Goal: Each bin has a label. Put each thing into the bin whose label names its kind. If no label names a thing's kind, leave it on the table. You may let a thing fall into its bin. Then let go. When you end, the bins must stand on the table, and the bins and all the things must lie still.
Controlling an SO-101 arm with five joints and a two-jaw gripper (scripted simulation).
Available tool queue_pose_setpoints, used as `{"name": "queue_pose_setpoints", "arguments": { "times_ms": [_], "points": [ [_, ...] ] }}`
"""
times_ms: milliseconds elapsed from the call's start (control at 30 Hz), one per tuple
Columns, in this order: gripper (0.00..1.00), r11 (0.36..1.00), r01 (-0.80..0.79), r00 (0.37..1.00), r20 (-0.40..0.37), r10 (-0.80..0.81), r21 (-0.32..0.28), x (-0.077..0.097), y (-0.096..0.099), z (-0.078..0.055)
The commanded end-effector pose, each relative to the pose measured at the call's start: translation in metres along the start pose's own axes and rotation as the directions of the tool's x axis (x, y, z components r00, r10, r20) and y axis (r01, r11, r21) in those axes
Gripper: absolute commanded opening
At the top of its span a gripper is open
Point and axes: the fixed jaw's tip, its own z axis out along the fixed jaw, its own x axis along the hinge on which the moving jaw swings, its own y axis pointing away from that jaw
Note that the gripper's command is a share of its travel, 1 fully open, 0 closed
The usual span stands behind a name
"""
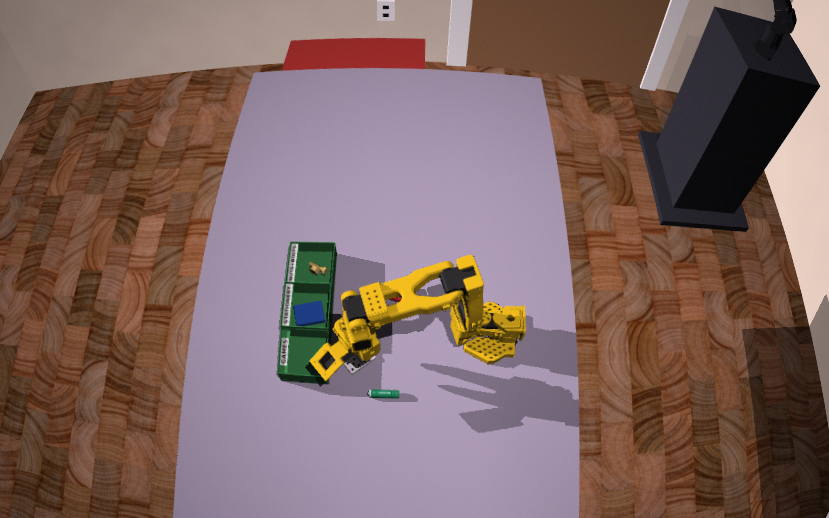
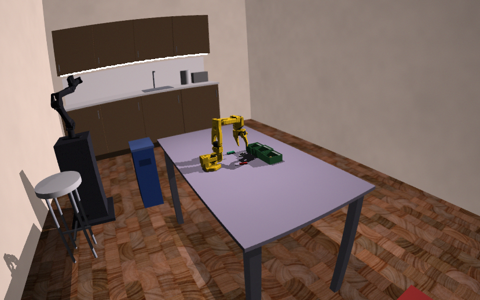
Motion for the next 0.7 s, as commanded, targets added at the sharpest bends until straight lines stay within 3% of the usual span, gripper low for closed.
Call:
{"name": "queue_pose_setpoints", "arguments": {
  "times_ms": [0, 267, 667],
  "points": [
    [0.29, 1.0, 0.004, 0.999, 0.035, -0.004, 0.013, -0.004, 0.001, -0.005],
    [0.29, 1.0, 0.004, 0.999, 0.035, -0.004, 0.013, -0.005, 0.001, 0.003],
    [0.29, 1.0, 0.004, 0.999, 0.035, -0.004, 0.013, -0.006, 0.0, 0.027]
  ]
}}
